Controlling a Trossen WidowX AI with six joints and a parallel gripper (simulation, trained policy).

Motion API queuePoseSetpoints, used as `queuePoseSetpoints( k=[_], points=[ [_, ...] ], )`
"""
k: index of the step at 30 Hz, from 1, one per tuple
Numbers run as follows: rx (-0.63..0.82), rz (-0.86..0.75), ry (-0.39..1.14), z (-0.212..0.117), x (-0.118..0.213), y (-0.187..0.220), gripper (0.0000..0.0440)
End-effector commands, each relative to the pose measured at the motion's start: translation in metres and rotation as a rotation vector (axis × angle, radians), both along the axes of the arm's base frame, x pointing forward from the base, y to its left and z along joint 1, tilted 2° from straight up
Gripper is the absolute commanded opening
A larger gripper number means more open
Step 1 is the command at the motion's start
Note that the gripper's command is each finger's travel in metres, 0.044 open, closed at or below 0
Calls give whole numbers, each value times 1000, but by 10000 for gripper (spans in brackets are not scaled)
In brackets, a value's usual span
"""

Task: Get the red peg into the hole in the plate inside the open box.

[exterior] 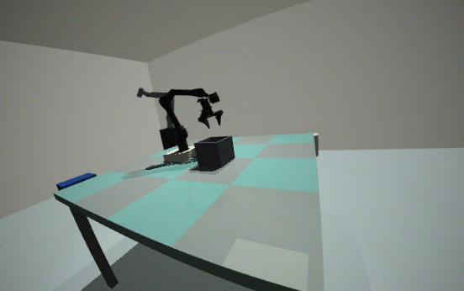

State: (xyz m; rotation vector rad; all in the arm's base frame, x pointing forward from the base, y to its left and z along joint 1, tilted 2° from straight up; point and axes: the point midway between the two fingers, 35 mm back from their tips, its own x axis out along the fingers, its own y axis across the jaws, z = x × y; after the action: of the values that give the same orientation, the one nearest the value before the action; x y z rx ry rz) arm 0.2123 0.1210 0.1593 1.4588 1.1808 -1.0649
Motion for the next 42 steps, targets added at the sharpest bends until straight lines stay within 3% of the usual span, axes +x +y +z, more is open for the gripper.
queuePoseSetpoints(
  k=[1, 15, 32, 37, 42],
  points=[
    [-33, 71, 78, -18, -13, 0, 440],
    [-111, 223, 222, -70, -36, -9, 440],
    [-152, 259, 241, -124, -42, -22, 412],
    [-155, 257, 235, -136, -42, -23, 378],
    [-146, 270, 222, -146, -38, -20, 266]
  ],
)
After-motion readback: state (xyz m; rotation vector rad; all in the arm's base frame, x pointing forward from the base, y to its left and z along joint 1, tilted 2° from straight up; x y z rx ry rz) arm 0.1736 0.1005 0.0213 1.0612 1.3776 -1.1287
